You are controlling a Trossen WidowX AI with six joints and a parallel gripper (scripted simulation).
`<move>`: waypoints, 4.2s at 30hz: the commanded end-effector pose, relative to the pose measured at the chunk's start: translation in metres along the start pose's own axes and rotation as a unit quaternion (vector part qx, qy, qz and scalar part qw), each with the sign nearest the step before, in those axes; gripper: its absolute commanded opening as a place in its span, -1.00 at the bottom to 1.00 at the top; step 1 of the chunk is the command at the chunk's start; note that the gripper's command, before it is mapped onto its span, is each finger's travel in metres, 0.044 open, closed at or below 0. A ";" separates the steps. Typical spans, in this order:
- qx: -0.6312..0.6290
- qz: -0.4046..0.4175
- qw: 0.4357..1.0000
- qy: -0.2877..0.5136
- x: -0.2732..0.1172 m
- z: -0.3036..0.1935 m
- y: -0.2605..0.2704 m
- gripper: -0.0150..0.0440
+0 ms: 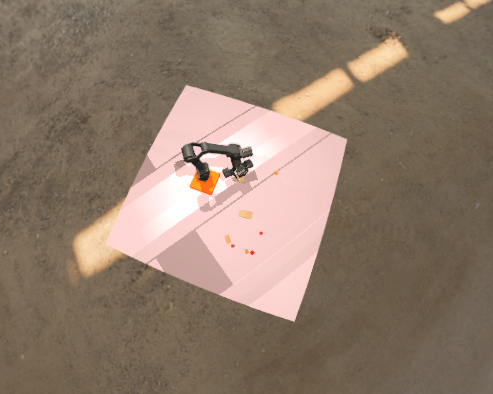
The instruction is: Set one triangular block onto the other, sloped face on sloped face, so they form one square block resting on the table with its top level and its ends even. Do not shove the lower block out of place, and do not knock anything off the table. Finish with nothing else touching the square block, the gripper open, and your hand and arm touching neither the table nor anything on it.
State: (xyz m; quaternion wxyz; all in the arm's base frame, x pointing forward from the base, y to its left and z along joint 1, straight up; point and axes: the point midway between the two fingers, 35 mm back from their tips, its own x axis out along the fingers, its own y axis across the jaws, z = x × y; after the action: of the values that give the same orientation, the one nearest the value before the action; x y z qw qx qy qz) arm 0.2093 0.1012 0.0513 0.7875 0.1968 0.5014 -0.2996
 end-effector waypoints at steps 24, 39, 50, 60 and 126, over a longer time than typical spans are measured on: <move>0.002 0.001 0.946 -0.324 -0.008 -0.043 -0.001 -0.49; 0.000 -0.007 0.954 -0.298 -0.006 -0.041 -0.004 0.84; 0.000 -0.007 0.954 -0.298 -0.015 -0.037 -0.002 1.00; 0.002 -0.006 0.954 -0.300 -0.097 0.002 -0.004 1.00; -0.360 0.240 0.886 -0.166 0.060 0.198 -0.120 1.00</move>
State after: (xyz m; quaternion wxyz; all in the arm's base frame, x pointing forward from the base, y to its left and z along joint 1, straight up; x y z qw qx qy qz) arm 0.2733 -0.1250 0.0889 0.9245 -0.0408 0.3723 0.0702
